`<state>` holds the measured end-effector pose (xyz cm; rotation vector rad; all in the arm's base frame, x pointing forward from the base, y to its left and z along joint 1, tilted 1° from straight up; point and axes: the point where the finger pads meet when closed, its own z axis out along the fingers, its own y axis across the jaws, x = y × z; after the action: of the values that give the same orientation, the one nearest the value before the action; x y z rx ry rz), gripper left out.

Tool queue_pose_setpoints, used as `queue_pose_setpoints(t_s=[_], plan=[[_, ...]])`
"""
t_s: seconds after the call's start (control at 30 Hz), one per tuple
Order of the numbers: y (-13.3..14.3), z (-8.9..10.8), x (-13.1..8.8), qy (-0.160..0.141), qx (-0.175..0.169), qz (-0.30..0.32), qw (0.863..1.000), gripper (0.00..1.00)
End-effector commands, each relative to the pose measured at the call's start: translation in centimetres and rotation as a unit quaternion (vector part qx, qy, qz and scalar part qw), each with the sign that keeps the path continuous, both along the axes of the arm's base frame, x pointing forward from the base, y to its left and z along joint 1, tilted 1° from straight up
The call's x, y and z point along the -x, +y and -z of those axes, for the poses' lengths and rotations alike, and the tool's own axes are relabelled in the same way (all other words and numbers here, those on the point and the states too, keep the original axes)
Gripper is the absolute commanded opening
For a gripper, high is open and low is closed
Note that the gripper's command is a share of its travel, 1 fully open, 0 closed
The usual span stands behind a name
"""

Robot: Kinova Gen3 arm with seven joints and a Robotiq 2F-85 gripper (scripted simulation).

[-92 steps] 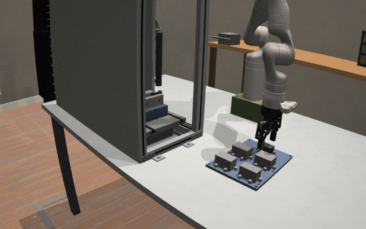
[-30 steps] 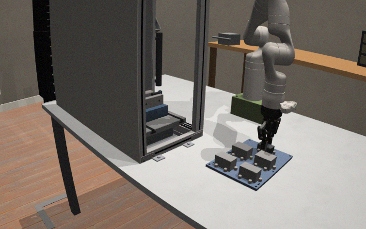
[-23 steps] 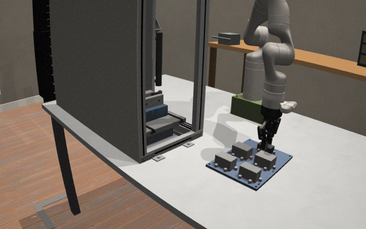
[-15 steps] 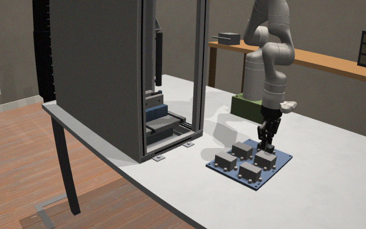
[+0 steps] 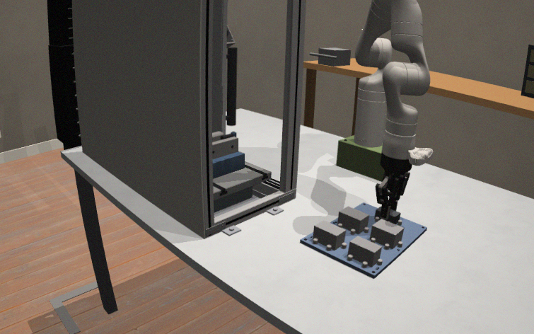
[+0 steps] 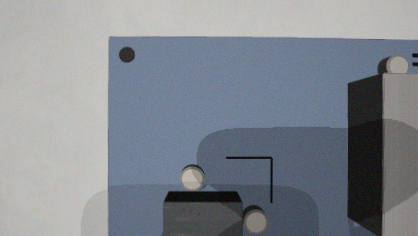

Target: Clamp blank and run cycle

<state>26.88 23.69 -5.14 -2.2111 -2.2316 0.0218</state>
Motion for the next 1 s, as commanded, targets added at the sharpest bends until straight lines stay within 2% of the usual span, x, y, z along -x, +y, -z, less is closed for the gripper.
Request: queue_pose_setpoints(t_s=[0.0,0.07,0.1,0.97], plan=[[0.04,-0.05,-0.04,-0.001,-0.001,0.0,1.0,0.1],[0.04,-0.05,-0.04,-0.001,-0.001,0.0,1.0,0.1],[0.04,-0.05,-0.04,-0.001,-0.001,0.0,1.0,1.0],[0.04,-0.05,-0.04,-0.001,-0.001,0.0,1.0,1.0]])
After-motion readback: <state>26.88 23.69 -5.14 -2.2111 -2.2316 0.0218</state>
